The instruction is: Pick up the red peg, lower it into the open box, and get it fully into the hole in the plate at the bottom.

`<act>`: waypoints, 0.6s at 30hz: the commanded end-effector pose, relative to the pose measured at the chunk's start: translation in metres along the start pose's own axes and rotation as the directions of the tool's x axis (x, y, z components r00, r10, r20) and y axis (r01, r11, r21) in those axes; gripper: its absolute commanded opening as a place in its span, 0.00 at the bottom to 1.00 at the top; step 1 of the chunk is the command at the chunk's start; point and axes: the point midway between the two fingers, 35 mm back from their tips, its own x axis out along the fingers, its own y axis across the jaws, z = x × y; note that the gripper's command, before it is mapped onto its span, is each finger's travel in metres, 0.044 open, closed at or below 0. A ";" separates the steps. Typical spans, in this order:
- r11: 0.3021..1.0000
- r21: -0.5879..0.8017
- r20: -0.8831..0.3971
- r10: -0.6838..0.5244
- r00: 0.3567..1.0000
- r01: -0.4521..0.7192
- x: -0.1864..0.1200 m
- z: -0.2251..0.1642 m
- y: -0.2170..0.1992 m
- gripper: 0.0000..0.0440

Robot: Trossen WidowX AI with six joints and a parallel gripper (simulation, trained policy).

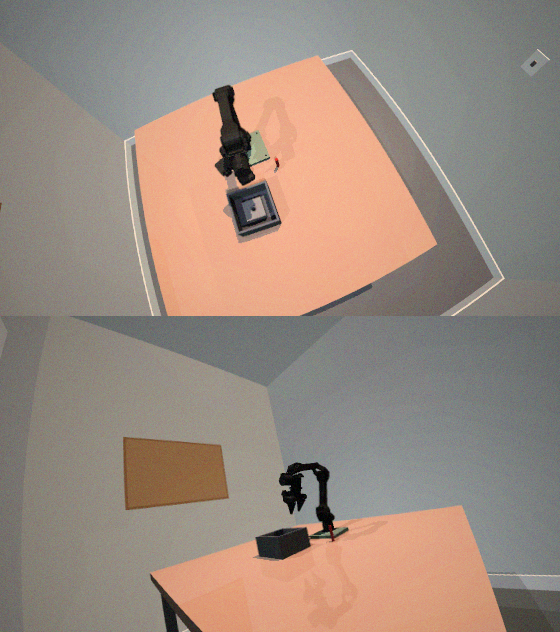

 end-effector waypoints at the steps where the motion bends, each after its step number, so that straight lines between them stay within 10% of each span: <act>1: 0.998 -0.056 -0.040 -0.006 0.999 0.004 0.003 -0.021 0.007 1.00; 18: 0.959 -0.280 -0.201 -0.022 0.979 -0.036 0.021 -0.139 0.024 1.00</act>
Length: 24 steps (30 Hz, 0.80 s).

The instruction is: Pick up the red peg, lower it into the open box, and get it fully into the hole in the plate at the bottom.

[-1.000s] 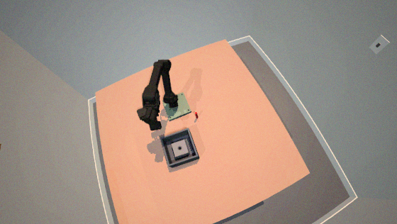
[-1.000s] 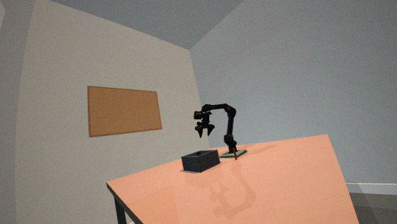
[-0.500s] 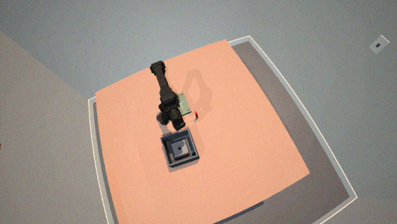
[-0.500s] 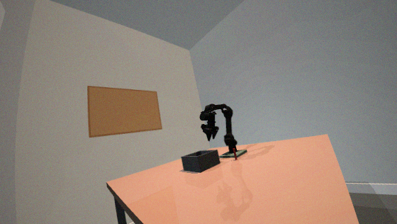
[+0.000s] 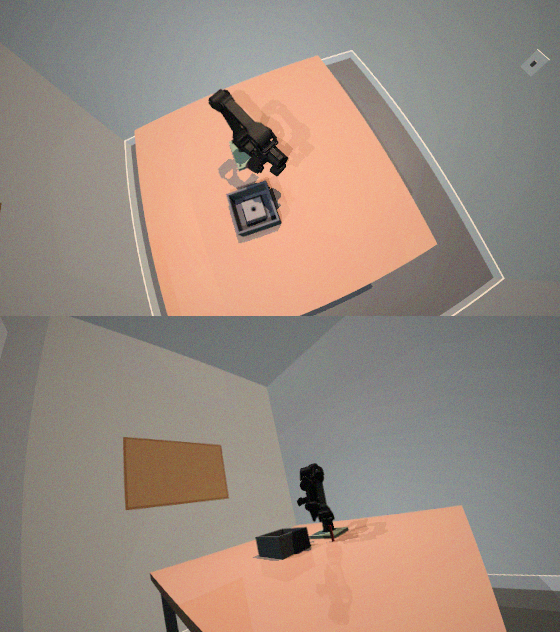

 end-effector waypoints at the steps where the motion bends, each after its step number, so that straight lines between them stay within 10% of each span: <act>1: 1.000 -0.025 -0.022 -0.012 1.000 0.011 0.012 -0.016 0.003 1.00; 18: 0.991 -0.128 -0.024 0.042 0.999 -0.044 0.080 -0.064 0.022 0.97; 24: 0.986 -0.166 -0.030 0.020 0.999 -0.025 0.099 -0.069 0.019 0.72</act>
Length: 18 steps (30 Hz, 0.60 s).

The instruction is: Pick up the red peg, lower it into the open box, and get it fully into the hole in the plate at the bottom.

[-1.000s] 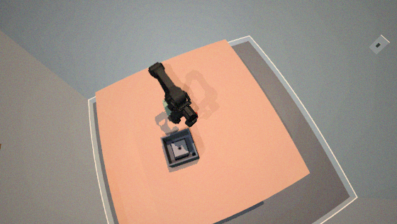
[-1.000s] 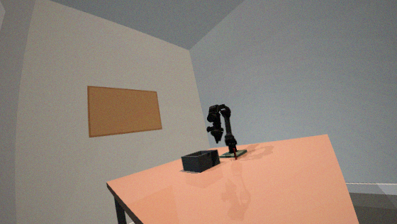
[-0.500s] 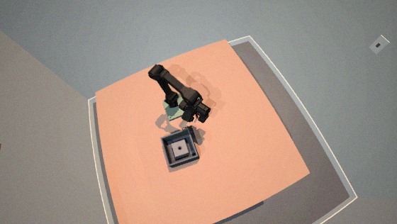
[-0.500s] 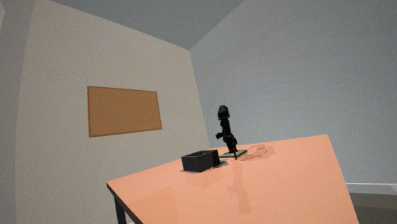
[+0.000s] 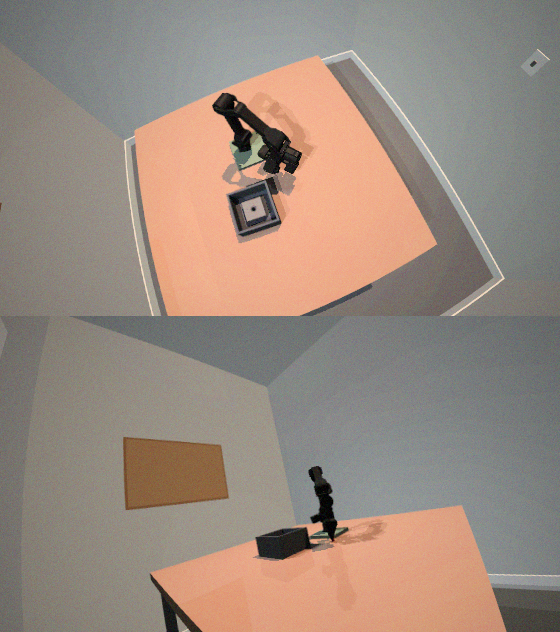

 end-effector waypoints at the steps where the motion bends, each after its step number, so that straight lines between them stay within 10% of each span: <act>1: 0.999 -0.021 -0.007 -0.029 1.000 0.029 0.012 -0.003 -0.005 0.66; 12: 0.995 -0.032 -0.013 -0.095 0.995 0.094 0.021 -0.005 -0.007 0.07; 18: 0.997 -0.052 0.039 -0.060 0.997 0.062 -0.004 0.008 0.001 0.02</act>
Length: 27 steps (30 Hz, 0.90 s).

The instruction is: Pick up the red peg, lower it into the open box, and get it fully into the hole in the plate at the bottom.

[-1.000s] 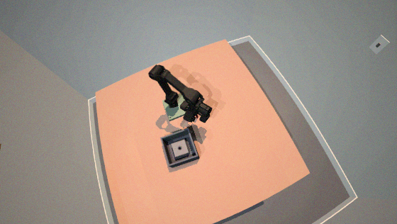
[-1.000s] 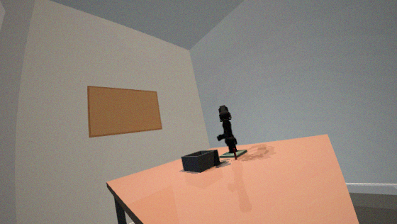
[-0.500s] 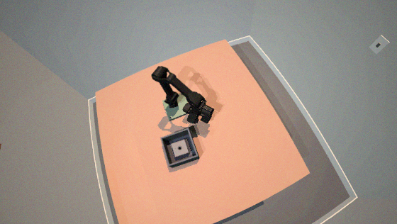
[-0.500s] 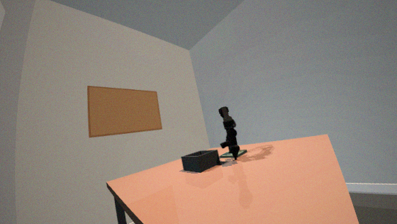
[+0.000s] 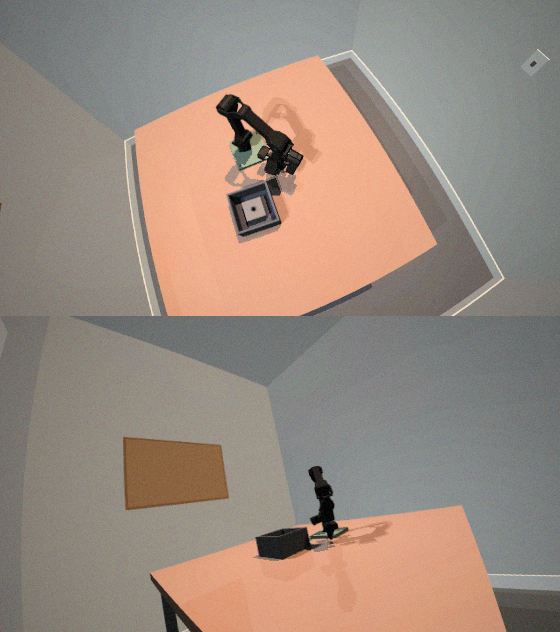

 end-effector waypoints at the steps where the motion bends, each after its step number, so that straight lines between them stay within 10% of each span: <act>1: 0.999 -0.007 0.025 0.031 0.999 -0.031 -0.017 0.007 0.005 0.01; 27: 0.960 0.223 0.223 0.116 0.968 -0.166 -0.100 0.103 0.014 0.00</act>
